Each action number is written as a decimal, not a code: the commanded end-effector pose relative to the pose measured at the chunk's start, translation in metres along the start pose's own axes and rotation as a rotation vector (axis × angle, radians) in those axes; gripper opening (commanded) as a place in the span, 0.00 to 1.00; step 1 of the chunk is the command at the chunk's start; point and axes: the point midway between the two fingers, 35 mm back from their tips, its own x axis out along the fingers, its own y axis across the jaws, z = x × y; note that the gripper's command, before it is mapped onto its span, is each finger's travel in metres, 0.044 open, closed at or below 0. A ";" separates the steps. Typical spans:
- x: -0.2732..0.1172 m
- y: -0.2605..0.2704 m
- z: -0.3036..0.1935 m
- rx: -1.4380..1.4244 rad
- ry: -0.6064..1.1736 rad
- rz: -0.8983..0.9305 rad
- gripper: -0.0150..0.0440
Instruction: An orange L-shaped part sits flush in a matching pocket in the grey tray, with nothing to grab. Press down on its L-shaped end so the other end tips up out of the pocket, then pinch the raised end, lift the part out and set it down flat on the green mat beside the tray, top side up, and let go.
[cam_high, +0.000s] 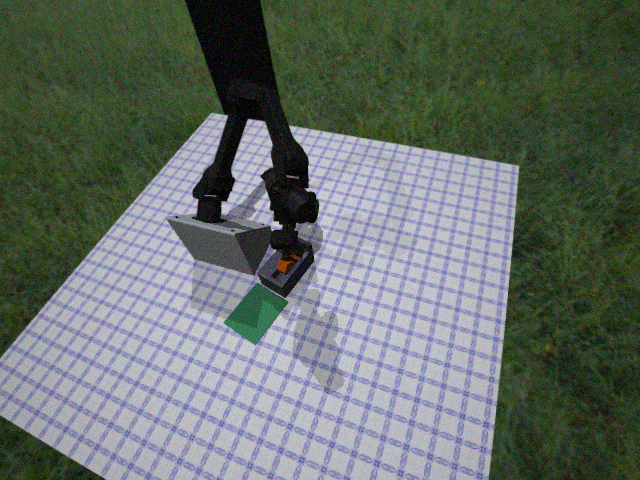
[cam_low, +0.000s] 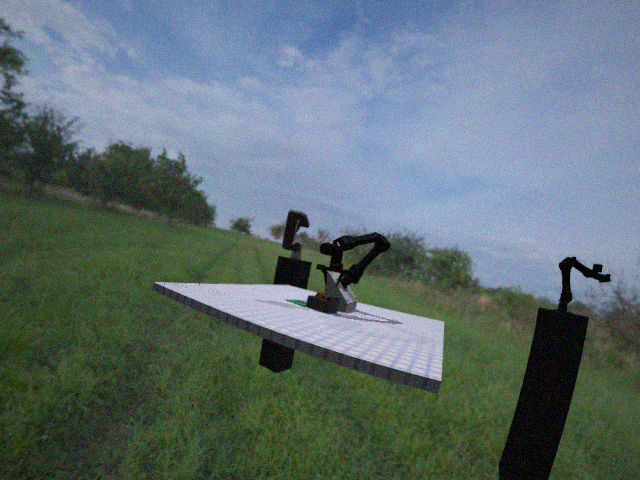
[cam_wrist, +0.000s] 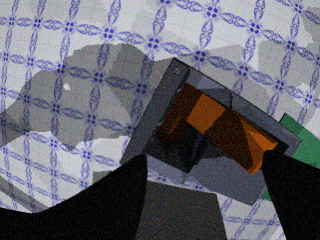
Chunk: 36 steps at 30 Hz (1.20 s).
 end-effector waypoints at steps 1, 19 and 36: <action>0.000 -0.023 -0.011 -0.485 0.015 0.002 0.73; 0.000 -0.047 -0.025 -1.036 0.017 0.014 0.73; 0.038 -0.046 -0.025 -1.036 0.015 0.015 0.73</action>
